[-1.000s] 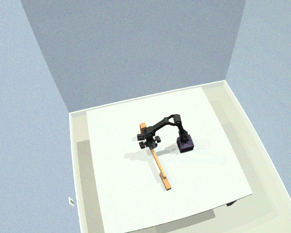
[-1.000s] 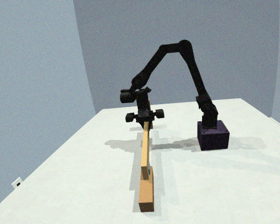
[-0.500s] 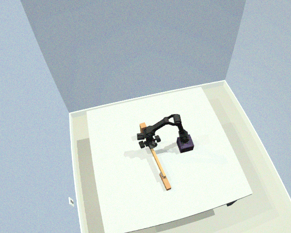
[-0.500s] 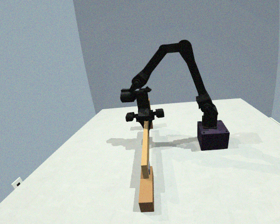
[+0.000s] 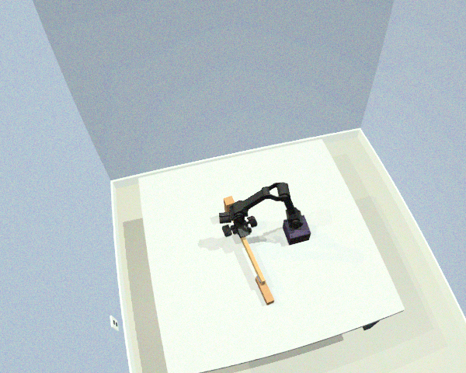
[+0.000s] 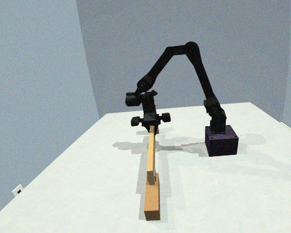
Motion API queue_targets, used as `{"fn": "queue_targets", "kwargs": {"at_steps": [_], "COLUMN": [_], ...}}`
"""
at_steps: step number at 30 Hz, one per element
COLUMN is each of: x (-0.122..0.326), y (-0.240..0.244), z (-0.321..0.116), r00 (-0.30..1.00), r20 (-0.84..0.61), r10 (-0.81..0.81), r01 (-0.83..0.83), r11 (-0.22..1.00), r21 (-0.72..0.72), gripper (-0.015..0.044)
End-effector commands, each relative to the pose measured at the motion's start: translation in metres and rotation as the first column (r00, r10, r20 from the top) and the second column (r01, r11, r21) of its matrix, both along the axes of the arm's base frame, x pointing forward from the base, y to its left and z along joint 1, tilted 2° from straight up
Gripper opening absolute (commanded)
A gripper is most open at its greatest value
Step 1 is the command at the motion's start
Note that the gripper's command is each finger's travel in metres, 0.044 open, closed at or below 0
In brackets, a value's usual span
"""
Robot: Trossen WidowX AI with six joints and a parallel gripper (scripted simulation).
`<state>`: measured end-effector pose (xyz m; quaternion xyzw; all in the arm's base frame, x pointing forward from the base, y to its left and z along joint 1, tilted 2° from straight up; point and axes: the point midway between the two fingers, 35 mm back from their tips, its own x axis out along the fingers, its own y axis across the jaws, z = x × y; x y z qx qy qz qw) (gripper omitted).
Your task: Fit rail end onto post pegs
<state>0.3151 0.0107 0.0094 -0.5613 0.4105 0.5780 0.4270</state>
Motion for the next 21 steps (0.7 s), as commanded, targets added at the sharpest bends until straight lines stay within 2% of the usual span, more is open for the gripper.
{"fn": "queue_targets", "kwargs": {"at_steps": [1,21], "x": [0.0023,0.0042], "y": [-0.0025,-0.0083], "z": [0.0009,0.0021], "r00": [1.000,1.000], "r20": [0.006,0.007], "r10": [0.000,0.000], "r01": [0.000,0.000], "r11": [1.000,1.000], "r21": [0.000,-0.001], "gripper": [0.0000,0.0000]}}
